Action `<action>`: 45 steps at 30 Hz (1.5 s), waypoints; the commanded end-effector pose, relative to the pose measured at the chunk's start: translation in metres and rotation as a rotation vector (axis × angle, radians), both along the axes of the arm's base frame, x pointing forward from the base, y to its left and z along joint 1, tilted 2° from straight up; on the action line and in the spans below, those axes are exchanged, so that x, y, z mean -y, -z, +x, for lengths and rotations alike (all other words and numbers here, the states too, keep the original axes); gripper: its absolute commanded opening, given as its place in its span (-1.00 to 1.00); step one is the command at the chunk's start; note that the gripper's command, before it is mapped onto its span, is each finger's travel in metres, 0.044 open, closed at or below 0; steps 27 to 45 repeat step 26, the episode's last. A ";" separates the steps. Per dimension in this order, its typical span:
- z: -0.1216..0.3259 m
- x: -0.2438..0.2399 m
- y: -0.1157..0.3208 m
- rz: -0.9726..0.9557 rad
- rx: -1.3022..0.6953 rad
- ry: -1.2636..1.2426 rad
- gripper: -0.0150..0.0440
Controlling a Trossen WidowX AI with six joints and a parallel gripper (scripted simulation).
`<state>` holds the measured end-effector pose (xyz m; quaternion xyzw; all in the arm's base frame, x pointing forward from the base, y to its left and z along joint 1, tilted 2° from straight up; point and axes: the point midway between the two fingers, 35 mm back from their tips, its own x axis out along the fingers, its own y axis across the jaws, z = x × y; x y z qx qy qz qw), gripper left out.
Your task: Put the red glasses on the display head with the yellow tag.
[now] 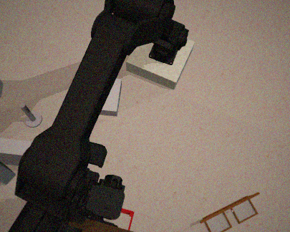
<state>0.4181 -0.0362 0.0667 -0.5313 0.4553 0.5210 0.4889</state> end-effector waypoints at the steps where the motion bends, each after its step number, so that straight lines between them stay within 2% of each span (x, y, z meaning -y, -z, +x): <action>1: 0.000 0.000 -0.013 -0.001 -0.005 0.001 -0.13; 4: -0.001 0.000 -0.028 -0.001 -0.015 0.002 -0.13; 9: -0.002 0.000 -0.029 -0.001 -0.015 0.002 -0.13; 16: -0.036 0.004 -0.035 -0.001 -0.018 0.002 -0.13; 25: -0.058 0.007 -0.044 -0.001 -0.019 0.002 -0.13; 45: -0.058 0.007 -0.044 -0.001 -0.019 0.002 -0.13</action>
